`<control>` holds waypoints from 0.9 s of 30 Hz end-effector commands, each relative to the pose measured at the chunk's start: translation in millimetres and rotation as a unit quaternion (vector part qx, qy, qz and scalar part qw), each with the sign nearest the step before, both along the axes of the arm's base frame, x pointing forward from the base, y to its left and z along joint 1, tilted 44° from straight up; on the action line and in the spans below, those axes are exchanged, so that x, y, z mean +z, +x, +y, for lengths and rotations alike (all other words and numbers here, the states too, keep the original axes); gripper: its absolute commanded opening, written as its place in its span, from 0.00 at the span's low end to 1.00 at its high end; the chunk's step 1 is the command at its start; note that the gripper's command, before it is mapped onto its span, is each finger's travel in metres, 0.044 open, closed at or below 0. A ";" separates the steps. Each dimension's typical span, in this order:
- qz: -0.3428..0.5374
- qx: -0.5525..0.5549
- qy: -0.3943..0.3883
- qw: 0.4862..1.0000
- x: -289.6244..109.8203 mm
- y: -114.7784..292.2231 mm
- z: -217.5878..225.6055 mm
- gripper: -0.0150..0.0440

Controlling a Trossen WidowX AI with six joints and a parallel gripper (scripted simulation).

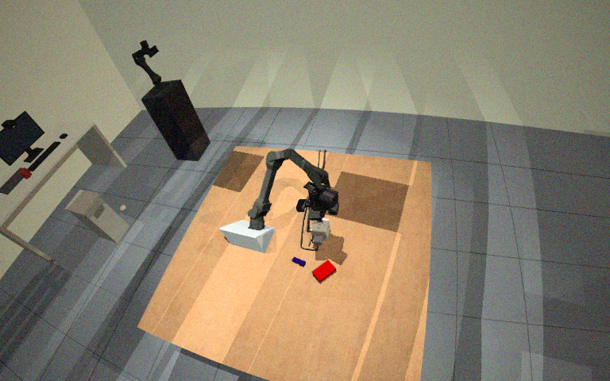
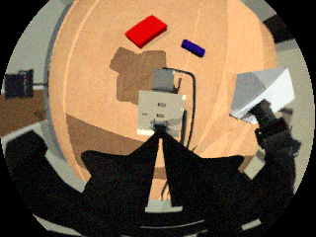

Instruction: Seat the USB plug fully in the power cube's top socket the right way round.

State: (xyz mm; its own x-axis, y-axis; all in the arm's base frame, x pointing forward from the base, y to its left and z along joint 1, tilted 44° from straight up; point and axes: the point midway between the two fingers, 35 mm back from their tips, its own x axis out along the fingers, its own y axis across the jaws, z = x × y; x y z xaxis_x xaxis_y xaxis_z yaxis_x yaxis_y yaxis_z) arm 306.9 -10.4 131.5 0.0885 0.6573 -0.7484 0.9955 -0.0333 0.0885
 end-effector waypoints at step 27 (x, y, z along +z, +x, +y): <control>0.001 -0.002 0.000 1.000 -2.7 0.3 2.3 0.25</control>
State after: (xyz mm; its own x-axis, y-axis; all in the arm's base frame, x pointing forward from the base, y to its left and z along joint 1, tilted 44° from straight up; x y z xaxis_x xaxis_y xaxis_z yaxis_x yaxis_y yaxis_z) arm 307.1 -8.3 129.1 0.0880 0.6564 -0.7492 0.9956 -0.0329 0.0881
